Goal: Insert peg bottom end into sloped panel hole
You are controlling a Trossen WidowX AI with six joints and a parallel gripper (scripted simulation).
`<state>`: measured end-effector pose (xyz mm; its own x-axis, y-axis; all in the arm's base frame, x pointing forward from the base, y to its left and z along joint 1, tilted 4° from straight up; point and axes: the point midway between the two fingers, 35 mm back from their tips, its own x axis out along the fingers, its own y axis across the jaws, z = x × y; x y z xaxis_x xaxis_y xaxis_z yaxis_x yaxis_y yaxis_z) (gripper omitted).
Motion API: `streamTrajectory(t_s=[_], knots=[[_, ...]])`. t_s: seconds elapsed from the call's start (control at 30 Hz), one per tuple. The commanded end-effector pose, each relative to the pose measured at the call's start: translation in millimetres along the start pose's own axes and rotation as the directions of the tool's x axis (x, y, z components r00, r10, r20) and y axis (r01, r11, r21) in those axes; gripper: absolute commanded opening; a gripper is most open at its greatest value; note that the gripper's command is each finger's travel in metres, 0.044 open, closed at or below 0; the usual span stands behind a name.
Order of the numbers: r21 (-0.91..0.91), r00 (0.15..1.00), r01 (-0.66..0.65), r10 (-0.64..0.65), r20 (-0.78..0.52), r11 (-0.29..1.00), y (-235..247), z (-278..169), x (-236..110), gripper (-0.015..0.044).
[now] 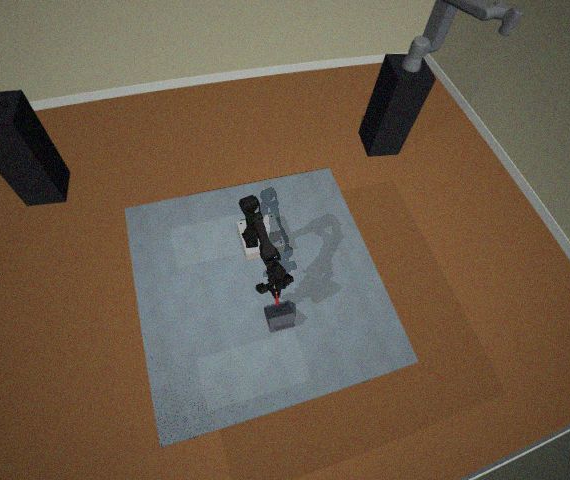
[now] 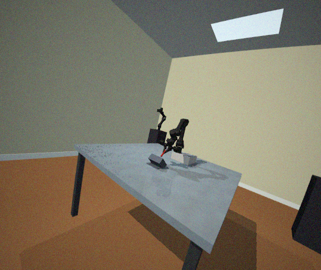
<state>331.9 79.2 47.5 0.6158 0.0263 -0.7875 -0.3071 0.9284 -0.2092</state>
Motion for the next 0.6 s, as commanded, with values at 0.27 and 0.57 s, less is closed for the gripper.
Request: streamTrajectory(t_s=[0.27, 0.57], knots=[[0.0, 1.0, -0.003, 0.003, 0.006, 1.0, 1, 0, 13, 0.0], [0.001, 1.0, -0.002, 0.002, 0.006, 1.0, 1, 0, 23, 0.0]])
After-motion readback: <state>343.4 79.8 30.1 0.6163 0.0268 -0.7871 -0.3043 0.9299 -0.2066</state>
